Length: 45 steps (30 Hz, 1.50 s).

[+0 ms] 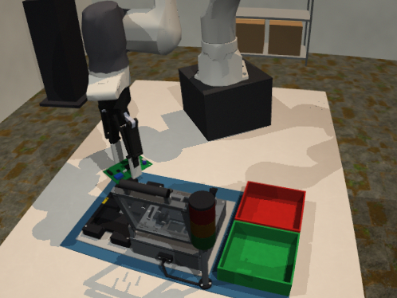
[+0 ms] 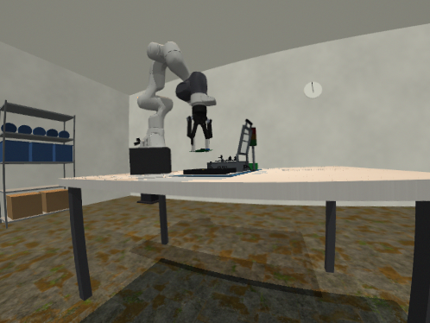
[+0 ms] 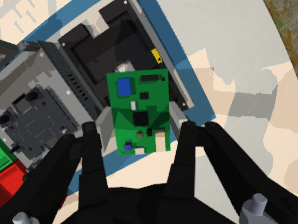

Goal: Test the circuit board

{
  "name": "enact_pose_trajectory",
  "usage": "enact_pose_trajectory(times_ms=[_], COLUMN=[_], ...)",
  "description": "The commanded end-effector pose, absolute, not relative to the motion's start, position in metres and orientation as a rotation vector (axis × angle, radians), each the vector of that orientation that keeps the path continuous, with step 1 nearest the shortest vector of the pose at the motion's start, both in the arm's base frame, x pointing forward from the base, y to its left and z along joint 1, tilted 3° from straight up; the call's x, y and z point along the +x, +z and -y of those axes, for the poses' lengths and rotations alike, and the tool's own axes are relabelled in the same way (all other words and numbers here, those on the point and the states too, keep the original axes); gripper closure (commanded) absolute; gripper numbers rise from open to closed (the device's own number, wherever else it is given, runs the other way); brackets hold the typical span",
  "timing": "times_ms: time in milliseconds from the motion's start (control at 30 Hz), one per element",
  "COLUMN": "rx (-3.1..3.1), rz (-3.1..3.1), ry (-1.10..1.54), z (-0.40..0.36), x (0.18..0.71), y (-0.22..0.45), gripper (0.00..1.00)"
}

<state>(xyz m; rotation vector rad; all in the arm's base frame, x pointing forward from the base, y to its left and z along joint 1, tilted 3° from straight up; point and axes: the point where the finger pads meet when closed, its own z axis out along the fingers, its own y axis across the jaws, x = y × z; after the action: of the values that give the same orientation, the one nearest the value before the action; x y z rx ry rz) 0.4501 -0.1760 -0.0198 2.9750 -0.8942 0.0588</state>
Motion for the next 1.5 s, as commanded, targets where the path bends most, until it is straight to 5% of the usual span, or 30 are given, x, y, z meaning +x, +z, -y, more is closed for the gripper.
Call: enact_pose_trajectory(times_ms=[0,1467], rx=[2.902,2.345], rz=[1.118,2.068], ry=[0.068,0.08], z=[0.1765,0.1765], x=[0.4505,0.4505], y=[-0.0192,-0.0192], gripper=[0.54,0.54])
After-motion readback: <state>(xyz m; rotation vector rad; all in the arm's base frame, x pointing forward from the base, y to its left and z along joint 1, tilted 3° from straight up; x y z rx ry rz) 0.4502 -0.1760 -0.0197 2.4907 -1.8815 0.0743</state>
